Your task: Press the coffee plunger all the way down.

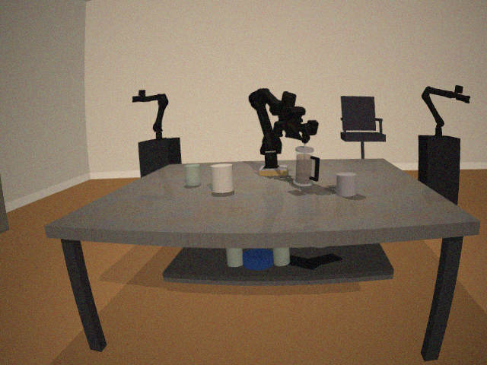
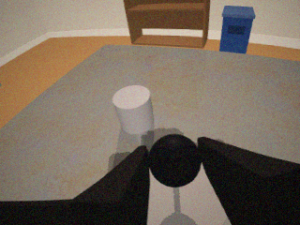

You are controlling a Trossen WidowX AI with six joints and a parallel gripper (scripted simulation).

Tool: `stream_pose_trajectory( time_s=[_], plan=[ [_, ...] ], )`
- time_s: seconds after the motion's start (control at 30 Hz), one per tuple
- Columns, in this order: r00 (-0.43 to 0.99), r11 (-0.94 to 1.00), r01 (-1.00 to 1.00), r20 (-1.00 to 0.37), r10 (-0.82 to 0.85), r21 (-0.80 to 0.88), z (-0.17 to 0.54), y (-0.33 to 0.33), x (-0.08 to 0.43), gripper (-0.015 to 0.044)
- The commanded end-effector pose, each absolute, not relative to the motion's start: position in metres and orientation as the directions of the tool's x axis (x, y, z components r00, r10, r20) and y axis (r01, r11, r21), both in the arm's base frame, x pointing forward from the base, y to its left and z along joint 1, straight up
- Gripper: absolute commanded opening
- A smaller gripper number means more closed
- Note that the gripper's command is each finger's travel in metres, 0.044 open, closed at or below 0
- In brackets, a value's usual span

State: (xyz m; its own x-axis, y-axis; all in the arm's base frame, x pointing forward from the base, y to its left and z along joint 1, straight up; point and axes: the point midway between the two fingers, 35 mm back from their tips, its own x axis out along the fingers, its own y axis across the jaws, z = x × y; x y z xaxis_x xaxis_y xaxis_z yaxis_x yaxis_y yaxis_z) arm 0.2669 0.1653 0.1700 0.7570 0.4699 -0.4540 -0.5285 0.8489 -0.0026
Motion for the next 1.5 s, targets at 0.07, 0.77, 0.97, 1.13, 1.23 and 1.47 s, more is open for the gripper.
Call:
stream_pose_trajectory(
  time_s=[0.07, 0.77, 0.97, 1.13, 1.23, 1.47],
  plan=[
    [0.743, 0.849, -0.529, -0.484, 0.463, 0.000, 0.1608, 0.1654, 0.2671, 0.0117],
    [0.743, 0.849, -0.529, -0.484, 0.463, 0.000, 0.1623, 0.1670, 0.2700, 0.0117],
    [0.750, 0.849, -0.528, -0.470, 0.466, -0.002, 0.1663, 0.1672, 0.2703, 0.0117],
    [0.750, 0.849, -0.528, -0.470, 0.466, -0.002, 0.1663, 0.1672, 0.2703, 0.0117],
    [0.750, 0.849, -0.528, -0.470, 0.466, -0.002, 0.1663, 0.1672, 0.2703, 0.0143],
    [0.750, 0.849, -0.528, -0.470, 0.466, -0.002, 0.1663, 0.1672, 0.2703, 0.0327]
  ],
)
